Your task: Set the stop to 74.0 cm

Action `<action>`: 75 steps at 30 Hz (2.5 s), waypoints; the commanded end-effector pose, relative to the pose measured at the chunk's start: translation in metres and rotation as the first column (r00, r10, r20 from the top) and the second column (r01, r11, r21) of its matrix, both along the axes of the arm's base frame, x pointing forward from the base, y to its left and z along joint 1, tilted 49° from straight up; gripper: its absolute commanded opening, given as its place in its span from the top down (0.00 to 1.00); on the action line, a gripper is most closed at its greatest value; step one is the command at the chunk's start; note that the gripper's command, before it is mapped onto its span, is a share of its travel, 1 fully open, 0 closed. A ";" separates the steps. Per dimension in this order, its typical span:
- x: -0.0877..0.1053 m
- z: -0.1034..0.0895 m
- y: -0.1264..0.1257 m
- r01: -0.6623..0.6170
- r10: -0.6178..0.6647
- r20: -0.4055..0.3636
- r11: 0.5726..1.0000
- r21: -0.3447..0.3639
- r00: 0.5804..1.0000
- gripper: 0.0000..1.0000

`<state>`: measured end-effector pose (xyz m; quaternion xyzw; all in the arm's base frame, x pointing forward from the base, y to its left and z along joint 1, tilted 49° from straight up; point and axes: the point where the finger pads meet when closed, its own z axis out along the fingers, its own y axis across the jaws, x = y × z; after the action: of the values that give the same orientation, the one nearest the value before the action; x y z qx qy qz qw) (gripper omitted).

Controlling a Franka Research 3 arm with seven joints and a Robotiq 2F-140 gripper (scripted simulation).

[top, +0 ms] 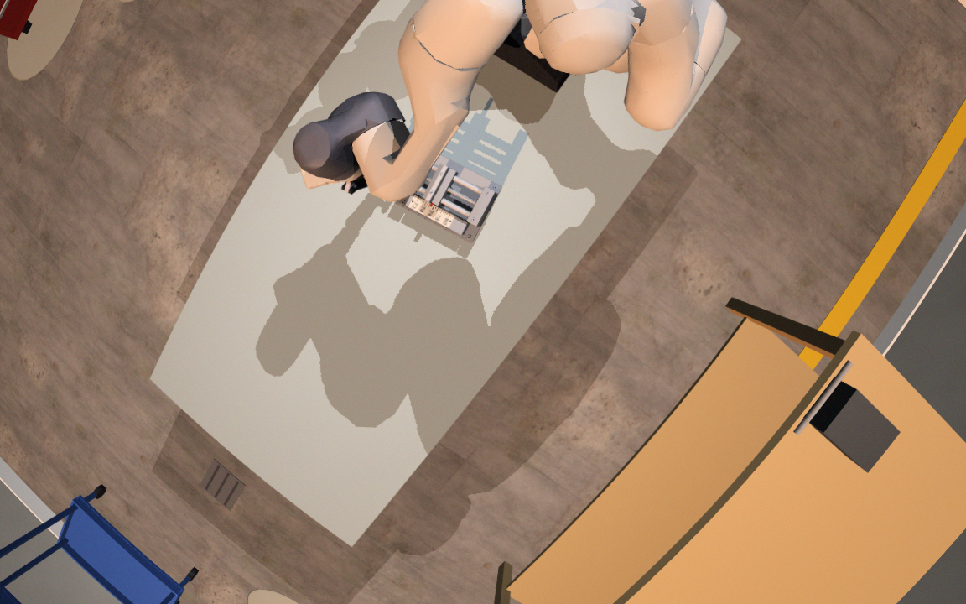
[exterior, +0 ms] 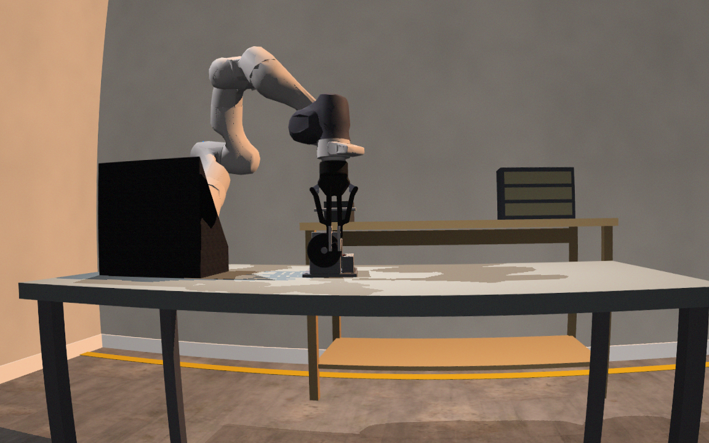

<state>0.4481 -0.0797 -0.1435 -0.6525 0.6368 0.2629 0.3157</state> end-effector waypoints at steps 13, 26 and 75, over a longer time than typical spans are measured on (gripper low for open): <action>-0.006 0.004 -0.005 -0.003 0.003 -0.001 1.000 0.001 1.000 0.96; -0.013 0.007 -0.009 -0.003 0.003 -0.001 1.000 0.001 1.000 0.96; -0.061 -0.008 0.005 -0.003 0.003 -0.001 1.000 0.001 1.000 0.96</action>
<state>0.3899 -0.0820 -0.1456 -0.6512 0.6373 0.2661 0.3146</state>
